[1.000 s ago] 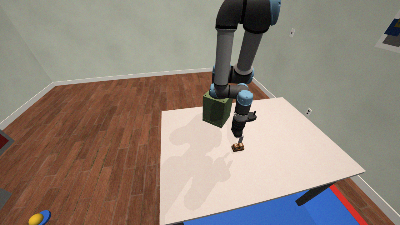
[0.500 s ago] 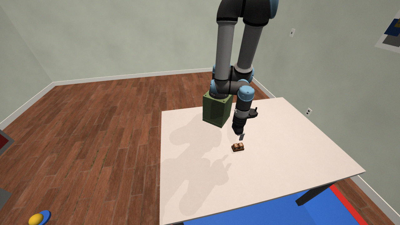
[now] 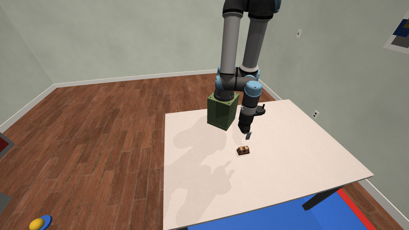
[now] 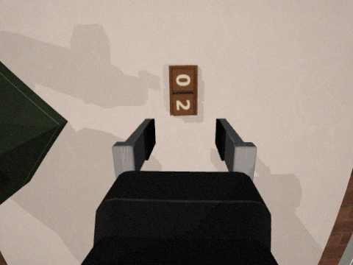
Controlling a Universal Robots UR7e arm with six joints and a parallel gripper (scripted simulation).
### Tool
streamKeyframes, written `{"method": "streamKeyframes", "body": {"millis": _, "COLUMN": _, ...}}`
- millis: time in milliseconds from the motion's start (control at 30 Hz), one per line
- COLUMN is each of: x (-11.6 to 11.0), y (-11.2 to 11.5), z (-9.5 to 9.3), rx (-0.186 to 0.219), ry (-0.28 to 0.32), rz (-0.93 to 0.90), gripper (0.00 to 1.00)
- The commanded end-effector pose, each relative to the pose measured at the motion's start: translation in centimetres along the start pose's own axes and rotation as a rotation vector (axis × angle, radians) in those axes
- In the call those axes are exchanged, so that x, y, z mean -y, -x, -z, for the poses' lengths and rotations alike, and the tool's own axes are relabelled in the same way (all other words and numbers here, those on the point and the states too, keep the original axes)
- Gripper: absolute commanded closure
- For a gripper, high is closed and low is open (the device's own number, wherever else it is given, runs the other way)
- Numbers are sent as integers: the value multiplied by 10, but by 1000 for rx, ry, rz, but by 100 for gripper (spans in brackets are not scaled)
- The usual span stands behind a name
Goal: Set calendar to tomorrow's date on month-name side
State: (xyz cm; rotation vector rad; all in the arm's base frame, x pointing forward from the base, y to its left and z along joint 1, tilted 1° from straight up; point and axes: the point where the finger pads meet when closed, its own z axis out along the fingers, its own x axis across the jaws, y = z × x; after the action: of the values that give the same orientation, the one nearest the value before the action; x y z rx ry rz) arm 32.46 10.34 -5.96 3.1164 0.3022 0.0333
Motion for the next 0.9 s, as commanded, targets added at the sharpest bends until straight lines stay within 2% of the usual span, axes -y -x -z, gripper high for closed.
{"method": "streamKeyframes", "body": {"millis": 0, "x": 0, "y": -1, "z": 10, "rx": 6, "ry": -2, "rz": 1, "gripper": 0}}
{"method": "streamKeyframes", "body": {"millis": 867, "x": 1, "y": 0, "z": 10, "rx": 8, "ry": -3, "rz": 1, "gripper": 0}}
